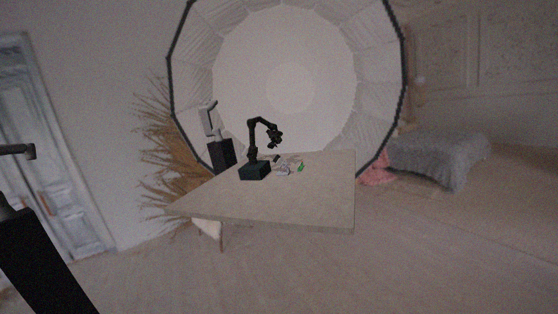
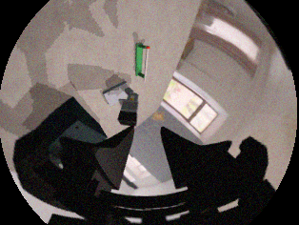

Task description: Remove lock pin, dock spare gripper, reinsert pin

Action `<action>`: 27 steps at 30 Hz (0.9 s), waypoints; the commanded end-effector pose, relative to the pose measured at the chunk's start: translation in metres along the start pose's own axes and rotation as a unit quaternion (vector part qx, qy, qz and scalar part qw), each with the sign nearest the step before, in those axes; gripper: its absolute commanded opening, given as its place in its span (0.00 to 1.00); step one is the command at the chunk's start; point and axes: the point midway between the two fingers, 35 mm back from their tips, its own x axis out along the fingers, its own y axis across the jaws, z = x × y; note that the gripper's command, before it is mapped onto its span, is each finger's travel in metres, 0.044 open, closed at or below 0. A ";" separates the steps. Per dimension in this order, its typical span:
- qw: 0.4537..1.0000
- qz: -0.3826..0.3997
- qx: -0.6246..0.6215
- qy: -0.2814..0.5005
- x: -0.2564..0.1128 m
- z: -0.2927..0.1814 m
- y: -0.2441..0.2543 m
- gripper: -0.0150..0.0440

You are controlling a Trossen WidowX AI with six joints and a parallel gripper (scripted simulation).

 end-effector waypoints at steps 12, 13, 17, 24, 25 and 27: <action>0.949 0.284 -0.115 -0.070 0.079 0.068 -0.038 0.56; 0.940 0.303 -0.127 -0.094 0.091 0.074 -0.045 0.56; 0.920 0.331 -0.149 -0.151 0.118 0.086 -0.061 0.56; 0.898 0.340 -0.170 -0.221 0.155 0.096 -0.086 0.56; 0.898 0.340 -0.170 -0.221 0.155 0.096 -0.086 0.56; 0.898 0.340 -0.170 -0.221 0.155 0.096 -0.086 0.56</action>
